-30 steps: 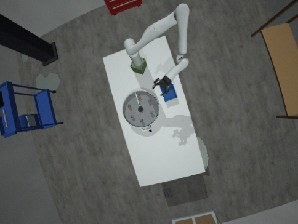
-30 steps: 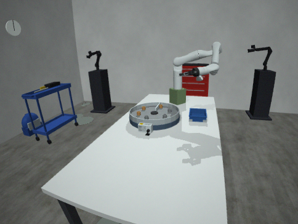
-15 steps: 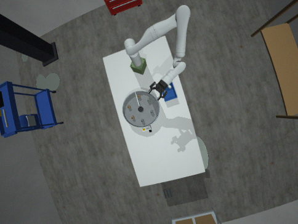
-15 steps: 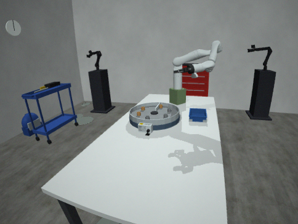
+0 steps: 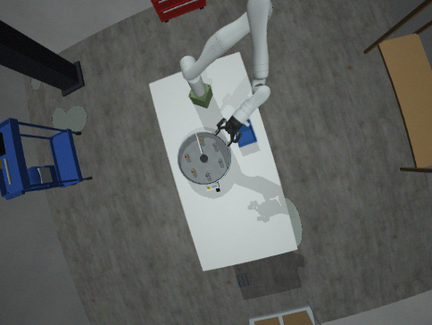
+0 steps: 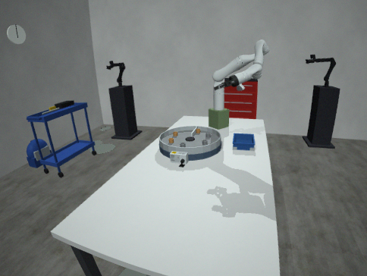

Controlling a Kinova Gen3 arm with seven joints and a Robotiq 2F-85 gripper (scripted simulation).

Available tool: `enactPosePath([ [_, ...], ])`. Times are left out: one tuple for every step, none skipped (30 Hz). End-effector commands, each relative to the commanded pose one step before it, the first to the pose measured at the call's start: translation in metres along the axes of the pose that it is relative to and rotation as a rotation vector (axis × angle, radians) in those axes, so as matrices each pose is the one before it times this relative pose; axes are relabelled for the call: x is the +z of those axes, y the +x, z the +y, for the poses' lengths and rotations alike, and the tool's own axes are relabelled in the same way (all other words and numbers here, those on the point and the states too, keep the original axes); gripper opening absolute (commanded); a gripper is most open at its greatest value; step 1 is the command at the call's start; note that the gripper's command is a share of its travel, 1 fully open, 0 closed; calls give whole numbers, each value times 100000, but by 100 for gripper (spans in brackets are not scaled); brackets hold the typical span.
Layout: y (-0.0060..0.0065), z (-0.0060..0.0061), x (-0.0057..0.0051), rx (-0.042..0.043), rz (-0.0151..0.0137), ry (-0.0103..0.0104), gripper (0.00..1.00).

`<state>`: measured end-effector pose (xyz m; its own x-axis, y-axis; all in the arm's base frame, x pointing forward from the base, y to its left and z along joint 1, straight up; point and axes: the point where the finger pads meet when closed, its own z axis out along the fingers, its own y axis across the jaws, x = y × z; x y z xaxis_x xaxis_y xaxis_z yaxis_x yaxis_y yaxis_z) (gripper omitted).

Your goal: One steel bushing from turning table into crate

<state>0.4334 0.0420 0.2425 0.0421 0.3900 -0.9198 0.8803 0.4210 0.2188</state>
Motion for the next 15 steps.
enactPosePath([
  [-76,58,-45,589,846,25,100],
  [0,0,0,0,0,0,100],
  [0,0,0,0,0,0,100],
  [0,0,0,0,0,0,100],
  [2,-11,20,93,4545,1283,100],
  [-1,-1,2,206,4768,1274,100],
  [-1,-1,2,206,4768,1274,100],
  [-1,-1,2,206,4768,1274,100],
  [-1,-1,2,206,4768,1274,100],
  [0,0,0,0,0,0,100],
  [0,0,0,0,0,0,100],
  [0,0,0,0,0,0,100],
  [0,0,0,0,0,0,100],
  [0,0,0,0,0,0,100],
  [0,0,0,0,0,0,100],
])
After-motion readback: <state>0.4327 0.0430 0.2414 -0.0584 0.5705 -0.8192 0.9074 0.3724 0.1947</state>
